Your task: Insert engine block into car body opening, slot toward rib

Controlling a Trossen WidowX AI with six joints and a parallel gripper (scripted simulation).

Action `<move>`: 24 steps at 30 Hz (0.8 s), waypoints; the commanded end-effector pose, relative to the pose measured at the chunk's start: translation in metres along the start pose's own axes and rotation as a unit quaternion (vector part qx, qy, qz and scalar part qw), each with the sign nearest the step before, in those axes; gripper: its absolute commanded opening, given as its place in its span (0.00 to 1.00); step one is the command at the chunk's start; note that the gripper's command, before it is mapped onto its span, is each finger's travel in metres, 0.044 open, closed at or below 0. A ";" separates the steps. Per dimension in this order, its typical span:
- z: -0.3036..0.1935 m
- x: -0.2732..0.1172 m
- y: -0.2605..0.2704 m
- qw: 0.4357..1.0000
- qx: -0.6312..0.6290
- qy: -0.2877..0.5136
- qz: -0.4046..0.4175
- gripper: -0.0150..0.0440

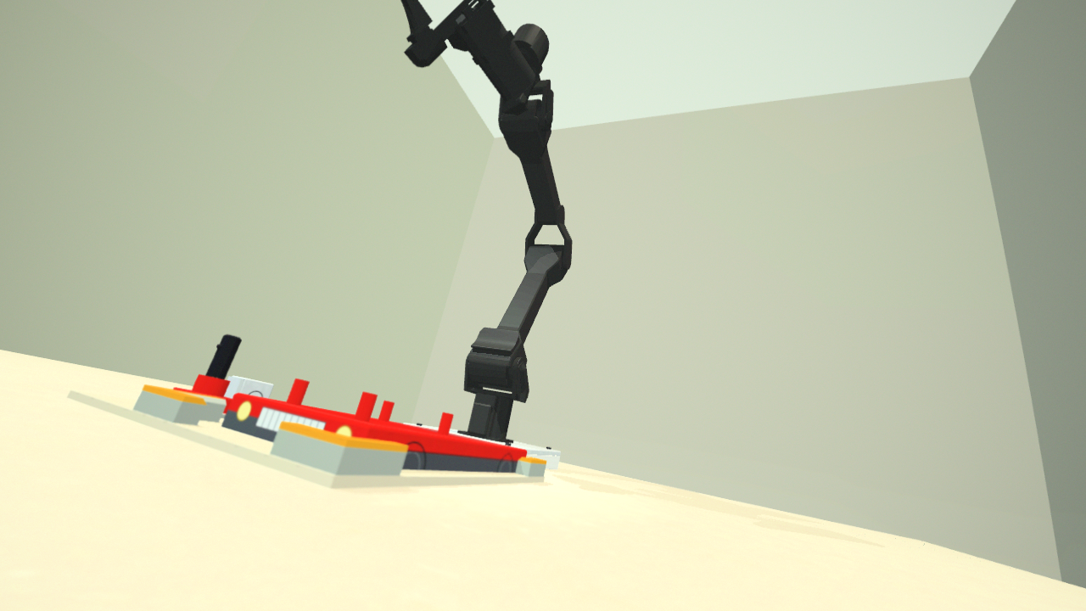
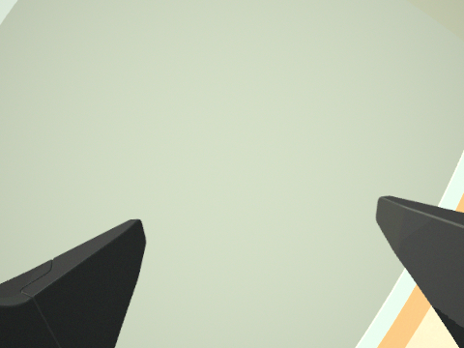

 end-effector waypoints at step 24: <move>-0.067 0.040 -0.120 0.942 0.210 0.087 -0.248 1.00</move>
Point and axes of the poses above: the point midway between the two fingers, 35 mm back from their tips, its own x axis out along the fingers, its own y axis across the jaws, z = x × y, the point moved 5 cm from there along -x, back along the fingers, and after that the axes turned 4 degrees about -x, right-handed, at the moved point
